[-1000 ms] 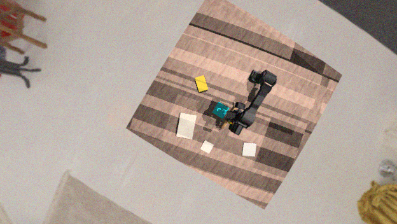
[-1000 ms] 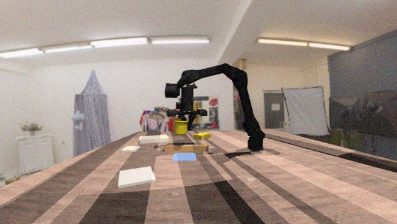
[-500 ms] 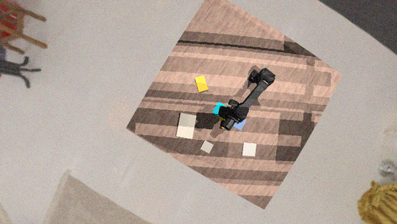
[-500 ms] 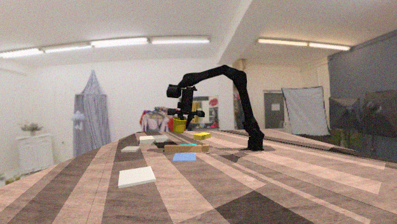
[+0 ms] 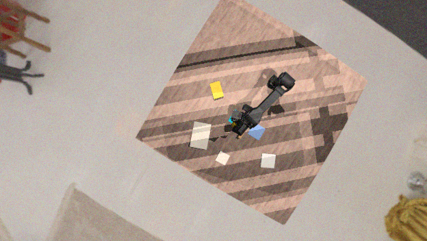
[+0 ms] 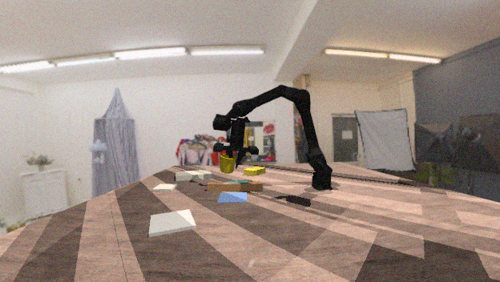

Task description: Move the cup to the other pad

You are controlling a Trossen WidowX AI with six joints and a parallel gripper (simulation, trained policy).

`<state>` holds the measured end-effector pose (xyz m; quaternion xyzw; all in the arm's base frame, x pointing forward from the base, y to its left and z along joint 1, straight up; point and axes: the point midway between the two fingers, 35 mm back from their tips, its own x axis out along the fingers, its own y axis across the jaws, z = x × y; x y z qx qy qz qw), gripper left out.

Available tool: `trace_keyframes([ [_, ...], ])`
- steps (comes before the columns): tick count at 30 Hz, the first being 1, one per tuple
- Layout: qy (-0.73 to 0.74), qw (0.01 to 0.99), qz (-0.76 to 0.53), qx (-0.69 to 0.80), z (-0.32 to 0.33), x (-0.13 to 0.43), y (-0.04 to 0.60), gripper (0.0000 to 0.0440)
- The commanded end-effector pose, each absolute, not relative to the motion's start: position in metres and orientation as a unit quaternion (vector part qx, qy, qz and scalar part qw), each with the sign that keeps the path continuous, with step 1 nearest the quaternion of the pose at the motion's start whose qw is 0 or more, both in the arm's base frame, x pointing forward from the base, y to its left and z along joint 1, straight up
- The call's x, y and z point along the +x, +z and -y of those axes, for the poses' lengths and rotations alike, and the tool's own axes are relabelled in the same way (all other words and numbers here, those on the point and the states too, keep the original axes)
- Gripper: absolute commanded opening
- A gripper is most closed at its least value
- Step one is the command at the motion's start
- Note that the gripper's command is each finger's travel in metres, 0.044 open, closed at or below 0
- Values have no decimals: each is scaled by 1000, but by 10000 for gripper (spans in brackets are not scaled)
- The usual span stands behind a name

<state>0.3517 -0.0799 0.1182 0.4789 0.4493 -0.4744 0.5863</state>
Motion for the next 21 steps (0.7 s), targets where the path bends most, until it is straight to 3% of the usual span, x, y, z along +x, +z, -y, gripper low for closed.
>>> trace_keyframes([
  [1,-477,584,-449,480,83,348,108,2],
  [11,-486,573,-448,485,85,336,84,12],
  [21,-499,561,-446,488,90,323,67,68],
])
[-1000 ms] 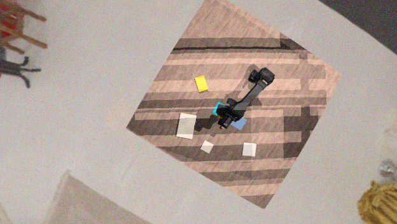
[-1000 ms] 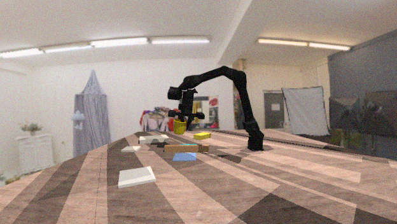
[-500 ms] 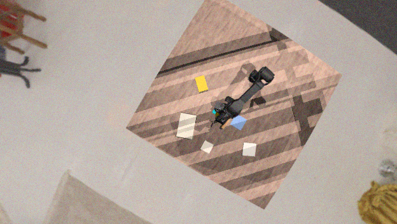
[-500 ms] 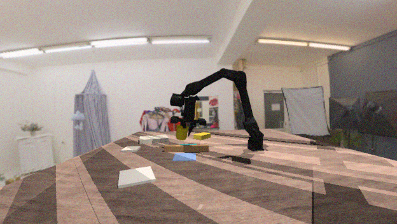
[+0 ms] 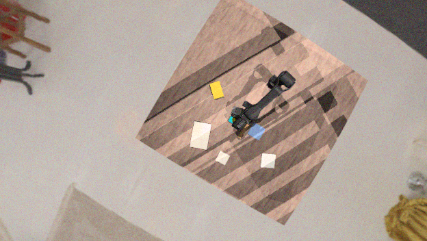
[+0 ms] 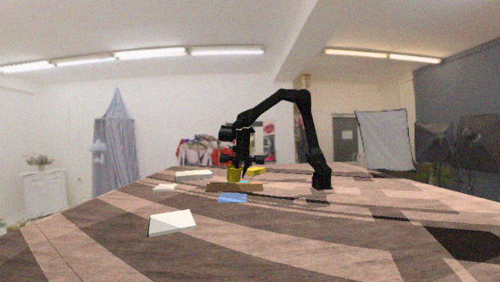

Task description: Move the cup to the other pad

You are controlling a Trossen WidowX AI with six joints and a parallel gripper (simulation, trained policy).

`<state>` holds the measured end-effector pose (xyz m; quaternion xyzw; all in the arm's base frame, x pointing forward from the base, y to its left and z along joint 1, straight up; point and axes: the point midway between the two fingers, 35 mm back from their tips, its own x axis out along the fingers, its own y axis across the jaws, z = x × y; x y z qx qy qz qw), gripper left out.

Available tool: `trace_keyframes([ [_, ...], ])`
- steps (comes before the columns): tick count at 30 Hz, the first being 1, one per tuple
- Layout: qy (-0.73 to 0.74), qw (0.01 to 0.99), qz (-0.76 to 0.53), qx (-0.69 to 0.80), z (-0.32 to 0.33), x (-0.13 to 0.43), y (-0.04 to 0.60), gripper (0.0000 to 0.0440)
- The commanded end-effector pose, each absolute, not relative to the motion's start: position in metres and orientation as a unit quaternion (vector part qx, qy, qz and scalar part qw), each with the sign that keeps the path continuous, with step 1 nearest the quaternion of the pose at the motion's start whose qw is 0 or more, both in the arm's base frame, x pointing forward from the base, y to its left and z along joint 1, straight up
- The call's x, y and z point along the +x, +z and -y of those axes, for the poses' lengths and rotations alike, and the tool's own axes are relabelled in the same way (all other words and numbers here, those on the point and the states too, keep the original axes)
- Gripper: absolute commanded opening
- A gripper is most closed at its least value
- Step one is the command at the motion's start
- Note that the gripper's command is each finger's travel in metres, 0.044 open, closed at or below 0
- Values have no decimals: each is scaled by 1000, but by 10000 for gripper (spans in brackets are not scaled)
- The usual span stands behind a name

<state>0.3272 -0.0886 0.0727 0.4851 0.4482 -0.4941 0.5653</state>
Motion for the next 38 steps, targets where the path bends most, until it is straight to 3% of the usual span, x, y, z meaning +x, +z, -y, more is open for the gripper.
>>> trace_keyframes([
  [1,-499,562,-444,489,91,323,66,78],
  [6,-488,571,-424,505,96,329,73,172],
  [17,-467,579,-408,530,98,324,94,193],
  [29,-450,587,-384,552,101,314,127,254],
  [33,-443,595,-370,559,104,313,143,301],
  [38,-441,597,-358,566,110,311,159,407],
])
